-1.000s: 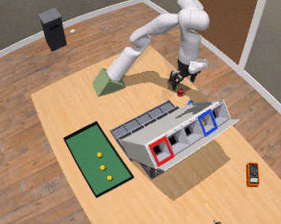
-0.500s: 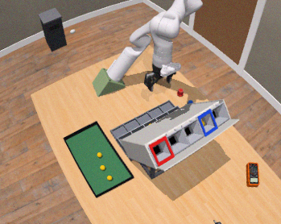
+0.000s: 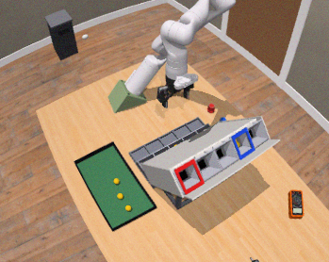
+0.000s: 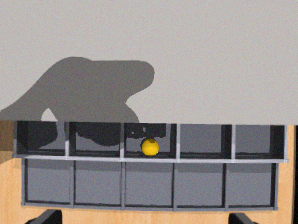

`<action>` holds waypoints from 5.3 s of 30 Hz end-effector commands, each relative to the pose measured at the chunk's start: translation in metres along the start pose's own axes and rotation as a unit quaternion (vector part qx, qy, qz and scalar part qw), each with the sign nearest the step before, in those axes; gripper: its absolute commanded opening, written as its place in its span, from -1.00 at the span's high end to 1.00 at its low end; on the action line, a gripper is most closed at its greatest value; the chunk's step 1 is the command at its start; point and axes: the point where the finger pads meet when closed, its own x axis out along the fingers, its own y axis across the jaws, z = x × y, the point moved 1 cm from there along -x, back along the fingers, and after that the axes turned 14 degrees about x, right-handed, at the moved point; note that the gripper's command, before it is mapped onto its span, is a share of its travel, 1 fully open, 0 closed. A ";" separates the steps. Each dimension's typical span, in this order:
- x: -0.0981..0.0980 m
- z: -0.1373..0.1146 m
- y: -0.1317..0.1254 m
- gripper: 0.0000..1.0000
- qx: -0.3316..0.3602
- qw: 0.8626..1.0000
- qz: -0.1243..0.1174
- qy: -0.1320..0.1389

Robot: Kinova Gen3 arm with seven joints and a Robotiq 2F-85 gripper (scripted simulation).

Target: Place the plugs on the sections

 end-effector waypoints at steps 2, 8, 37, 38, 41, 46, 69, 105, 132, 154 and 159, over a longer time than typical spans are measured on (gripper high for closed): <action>-0.001 0.000 0.000 -1.00 0.000 1.000 0.000 0.001; -0.001 0.000 0.000 -1.00 0.000 1.000 0.000 0.001; -0.001 0.000 0.000 -1.00 0.000 1.000 0.000 0.001; -0.001 0.000 0.000 -1.00 0.000 1.000 0.000 0.001; -0.001 0.000 0.000 -1.00 0.000 1.000 0.000 0.001; -0.001 0.000 0.000 -1.00 0.000 1.000 0.000 0.001; -0.001 0.000 0.000 -1.00 0.000 1.000 0.000 0.001; -0.001 0.000 0.000 -1.00 0.000 1.000 0.000 0.001; -0.001 0.000 0.000 -1.00 0.000 1.000 0.000 0.001; -0.001 0.000 0.000 -0.01 0.000 1.000 0.000 0.001; -0.001 0.000 0.000 -0.01 0.000 1.000 0.000 0.001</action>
